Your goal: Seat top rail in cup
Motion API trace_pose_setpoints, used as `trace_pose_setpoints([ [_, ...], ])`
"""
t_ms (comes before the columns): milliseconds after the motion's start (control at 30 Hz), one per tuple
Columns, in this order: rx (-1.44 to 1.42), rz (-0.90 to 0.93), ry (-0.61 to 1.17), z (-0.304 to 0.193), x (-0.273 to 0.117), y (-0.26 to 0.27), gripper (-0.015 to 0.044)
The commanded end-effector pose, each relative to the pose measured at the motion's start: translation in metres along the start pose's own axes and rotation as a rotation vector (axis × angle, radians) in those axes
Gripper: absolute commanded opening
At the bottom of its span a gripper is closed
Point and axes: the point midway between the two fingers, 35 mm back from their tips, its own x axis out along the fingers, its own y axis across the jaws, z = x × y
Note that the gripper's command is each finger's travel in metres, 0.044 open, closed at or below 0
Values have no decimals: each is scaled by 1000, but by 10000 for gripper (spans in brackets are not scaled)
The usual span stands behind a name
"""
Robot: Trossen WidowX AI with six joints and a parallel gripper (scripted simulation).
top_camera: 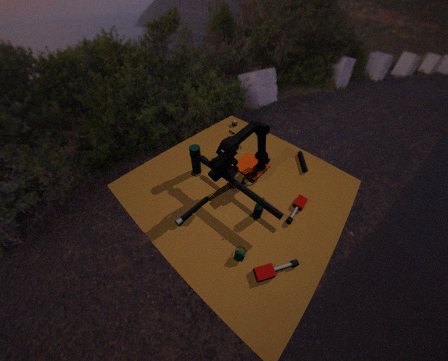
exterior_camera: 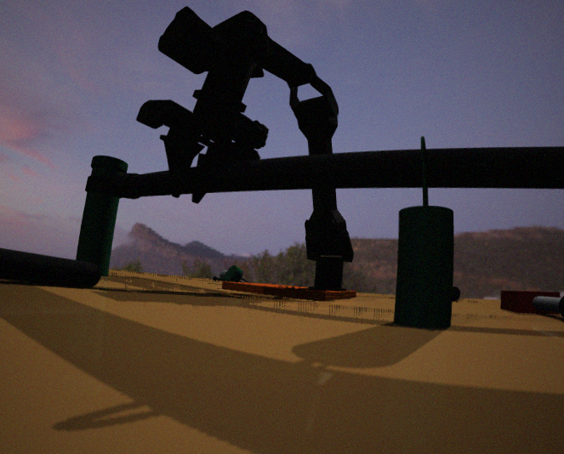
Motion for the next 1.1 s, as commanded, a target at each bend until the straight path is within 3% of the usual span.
trace_pose_setpoints([
  [0, 2, -7, 16, -7, -3, -1, 0],
  [1067, 2, -7, 16, -17, -3, -2, 0],
])
